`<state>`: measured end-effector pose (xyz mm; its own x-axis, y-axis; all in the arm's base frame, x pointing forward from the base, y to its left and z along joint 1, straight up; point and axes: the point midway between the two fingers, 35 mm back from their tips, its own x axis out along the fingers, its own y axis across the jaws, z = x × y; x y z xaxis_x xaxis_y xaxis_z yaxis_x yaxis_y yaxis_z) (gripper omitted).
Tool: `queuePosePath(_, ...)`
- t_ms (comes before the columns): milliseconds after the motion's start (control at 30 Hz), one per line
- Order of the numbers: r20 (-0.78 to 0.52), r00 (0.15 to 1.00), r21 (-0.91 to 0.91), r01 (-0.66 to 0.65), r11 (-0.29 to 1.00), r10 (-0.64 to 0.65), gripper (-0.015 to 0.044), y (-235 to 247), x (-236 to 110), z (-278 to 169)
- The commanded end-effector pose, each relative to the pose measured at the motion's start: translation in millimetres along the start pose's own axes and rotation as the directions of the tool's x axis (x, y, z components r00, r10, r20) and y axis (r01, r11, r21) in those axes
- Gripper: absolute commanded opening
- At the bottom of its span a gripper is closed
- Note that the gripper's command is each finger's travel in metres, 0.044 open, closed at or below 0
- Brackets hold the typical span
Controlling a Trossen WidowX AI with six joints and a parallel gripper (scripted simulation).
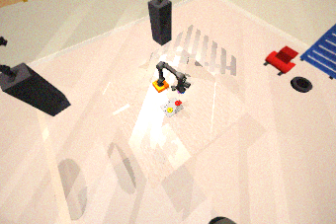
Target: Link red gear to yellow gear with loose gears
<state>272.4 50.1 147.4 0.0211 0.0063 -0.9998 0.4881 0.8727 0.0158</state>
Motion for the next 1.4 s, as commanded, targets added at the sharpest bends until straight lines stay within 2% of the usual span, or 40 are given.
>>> queuePosePath(0,0.007,1.0,-0.001,-0.003,1.0,0.003,0.0,-1,3,12)
queuePosePath(1367,0.018,1.0,-0.002,0.003,1.0,-0.003,0.0,-52,62,123)
